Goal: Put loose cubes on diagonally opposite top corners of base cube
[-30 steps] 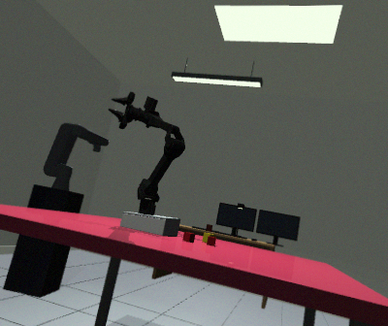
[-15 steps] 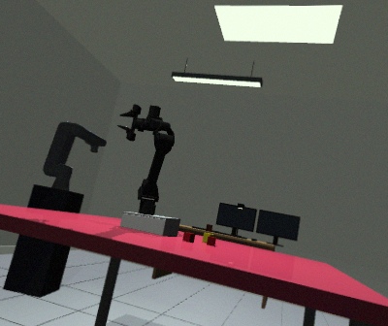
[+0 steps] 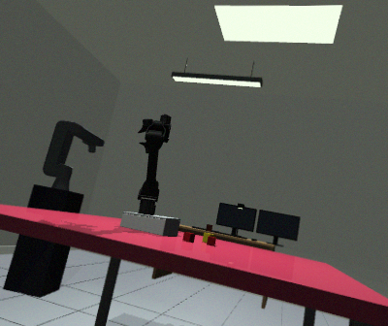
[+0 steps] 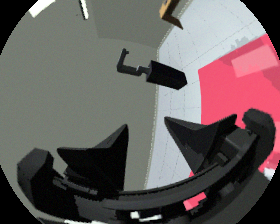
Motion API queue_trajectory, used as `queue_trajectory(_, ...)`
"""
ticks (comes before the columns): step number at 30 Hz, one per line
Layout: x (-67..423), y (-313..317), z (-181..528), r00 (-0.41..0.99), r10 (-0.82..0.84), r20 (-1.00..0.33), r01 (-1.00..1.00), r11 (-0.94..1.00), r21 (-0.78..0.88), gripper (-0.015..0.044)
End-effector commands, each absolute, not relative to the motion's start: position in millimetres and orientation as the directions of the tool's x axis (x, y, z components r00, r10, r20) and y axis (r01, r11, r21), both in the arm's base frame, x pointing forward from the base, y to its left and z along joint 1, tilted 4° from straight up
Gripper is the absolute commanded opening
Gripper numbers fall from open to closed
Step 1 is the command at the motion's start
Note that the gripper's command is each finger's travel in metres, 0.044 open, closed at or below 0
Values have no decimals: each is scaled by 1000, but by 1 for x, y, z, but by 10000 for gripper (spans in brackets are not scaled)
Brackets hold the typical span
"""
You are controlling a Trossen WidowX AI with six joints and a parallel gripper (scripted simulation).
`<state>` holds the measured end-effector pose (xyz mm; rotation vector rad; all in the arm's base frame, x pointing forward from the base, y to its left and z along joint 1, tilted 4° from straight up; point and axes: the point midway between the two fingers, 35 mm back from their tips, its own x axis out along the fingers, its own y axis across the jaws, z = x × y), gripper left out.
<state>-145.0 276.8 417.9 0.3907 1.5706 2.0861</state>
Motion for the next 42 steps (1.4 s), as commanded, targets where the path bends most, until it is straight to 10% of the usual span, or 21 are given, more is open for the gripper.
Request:
queue_trajectory(1, -117, 301, 403, -761, 639, -111, -308, -206, 929, 265)
queue_trajectory(21, 75, 348, 325, -220, 904, -367, -747, 86, 659, 265)
queue_trajectory(42, 260, 252, 238, 282, 702, -654, -829, 521, 203, 265)
